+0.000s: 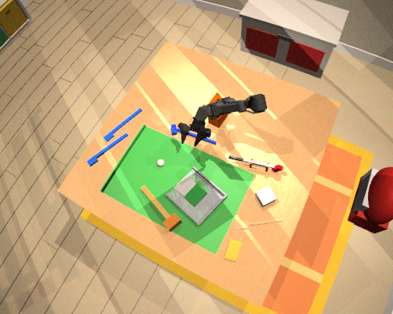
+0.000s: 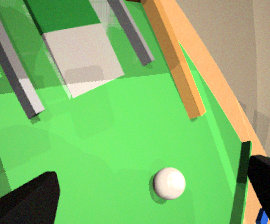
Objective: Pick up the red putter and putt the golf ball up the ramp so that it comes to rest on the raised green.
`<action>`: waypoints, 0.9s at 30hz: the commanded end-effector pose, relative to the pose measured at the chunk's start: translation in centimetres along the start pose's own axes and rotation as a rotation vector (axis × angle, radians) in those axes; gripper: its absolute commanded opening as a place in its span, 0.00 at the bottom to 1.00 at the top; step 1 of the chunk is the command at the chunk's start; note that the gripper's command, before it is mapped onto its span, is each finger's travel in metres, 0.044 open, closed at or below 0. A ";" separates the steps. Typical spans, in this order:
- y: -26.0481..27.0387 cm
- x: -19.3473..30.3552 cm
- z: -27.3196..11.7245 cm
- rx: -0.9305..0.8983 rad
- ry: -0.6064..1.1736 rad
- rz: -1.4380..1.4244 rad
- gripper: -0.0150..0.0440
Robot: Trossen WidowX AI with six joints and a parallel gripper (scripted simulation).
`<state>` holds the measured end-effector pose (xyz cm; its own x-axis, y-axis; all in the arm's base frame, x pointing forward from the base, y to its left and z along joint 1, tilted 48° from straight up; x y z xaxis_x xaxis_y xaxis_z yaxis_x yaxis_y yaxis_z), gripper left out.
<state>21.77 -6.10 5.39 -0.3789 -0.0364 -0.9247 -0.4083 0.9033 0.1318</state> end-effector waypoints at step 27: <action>13.6 -12.3 2.6 -0.961 0.182 -0.569 1.00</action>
Point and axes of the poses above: the point midway between the two fingers, 35 mm back from their tips, its own z axis out along the fingers, its own y axis across the jaws, x = y × z, the point moved 7 cm from there along -z, back along the fingers, and after that the axes turned 15 degrees about z, right-handed, at the moved point
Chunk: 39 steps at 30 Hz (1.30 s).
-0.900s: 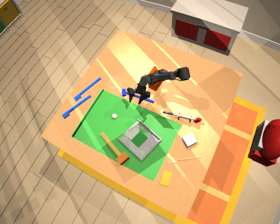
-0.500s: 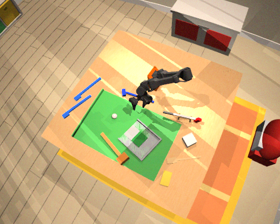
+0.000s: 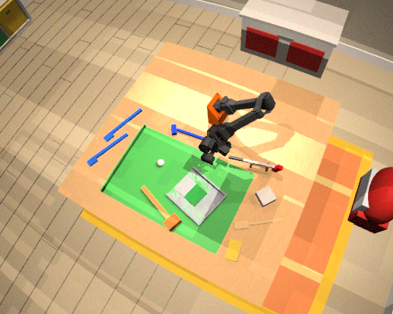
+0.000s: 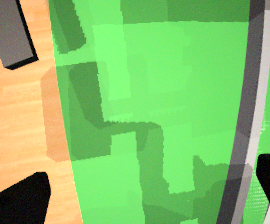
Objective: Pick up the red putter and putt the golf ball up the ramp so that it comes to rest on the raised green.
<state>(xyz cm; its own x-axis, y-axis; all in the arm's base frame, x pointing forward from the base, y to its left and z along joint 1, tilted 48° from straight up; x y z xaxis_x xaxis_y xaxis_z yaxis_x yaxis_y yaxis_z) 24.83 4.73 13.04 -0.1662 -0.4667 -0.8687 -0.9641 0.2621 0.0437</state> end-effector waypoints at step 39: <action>5.9 -6.1 4.7 -0.281 -0.035 -0.213 1.00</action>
Point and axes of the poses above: the point midway between the two fingers, 35 mm back from their tips, its own z axis out along the fingers, its own y axis across the jaws, x = y × z, the point moved 7 cm from there along -z, back along the fingers, and after that the axes turned 15 degrees about z, right-handed, at the moved point
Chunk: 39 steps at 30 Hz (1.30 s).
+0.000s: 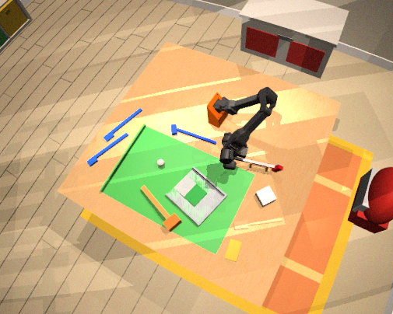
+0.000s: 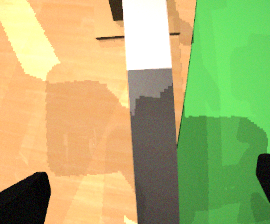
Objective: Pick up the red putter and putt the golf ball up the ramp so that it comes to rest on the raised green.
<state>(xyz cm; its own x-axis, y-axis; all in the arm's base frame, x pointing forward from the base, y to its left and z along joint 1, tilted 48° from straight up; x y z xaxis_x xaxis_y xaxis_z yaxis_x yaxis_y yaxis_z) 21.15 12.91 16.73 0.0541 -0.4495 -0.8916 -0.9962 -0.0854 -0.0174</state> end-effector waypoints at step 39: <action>-0.3 0.3 -0.2 -0.002 0.017 -0.001 0.25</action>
Point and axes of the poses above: the point midway between the two fingers, 35 mm back from their tips, its own z axis out along the fingers, its own y axis across the jaws, x = y × z, the point moved 7 cm from there along -z, back along the fingers, and after that the axes turned 15 degrees about z, right-handed, at the moved point
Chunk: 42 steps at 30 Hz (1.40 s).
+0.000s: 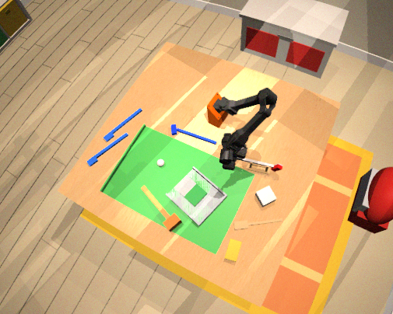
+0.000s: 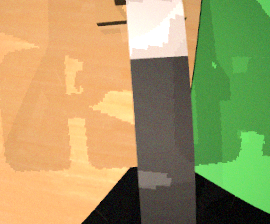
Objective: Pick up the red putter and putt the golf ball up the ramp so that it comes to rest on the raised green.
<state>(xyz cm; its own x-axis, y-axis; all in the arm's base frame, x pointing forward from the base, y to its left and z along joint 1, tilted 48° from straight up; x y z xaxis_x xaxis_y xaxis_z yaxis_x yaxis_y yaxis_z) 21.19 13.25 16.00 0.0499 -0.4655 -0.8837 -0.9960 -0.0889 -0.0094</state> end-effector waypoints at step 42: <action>-3.4 7.0 -12.0 0.130 0.124 0.627 0.25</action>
<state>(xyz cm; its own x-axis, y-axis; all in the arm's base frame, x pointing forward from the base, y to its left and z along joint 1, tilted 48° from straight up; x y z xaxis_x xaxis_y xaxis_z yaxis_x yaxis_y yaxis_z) 25.21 0.96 16.37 -0.4651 -0.5135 -0.7211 -0.8853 0.2738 0.3760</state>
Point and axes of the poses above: the point midway between the two fingers, 35 mm back from their tips, its own z axis out along the fingers, its own y axis across the jaws, x = y × z, the point moved 7 cm from there along -z, back along the fingers, and after that the axes turned 15 degrees about z, right-handed, at the moved point
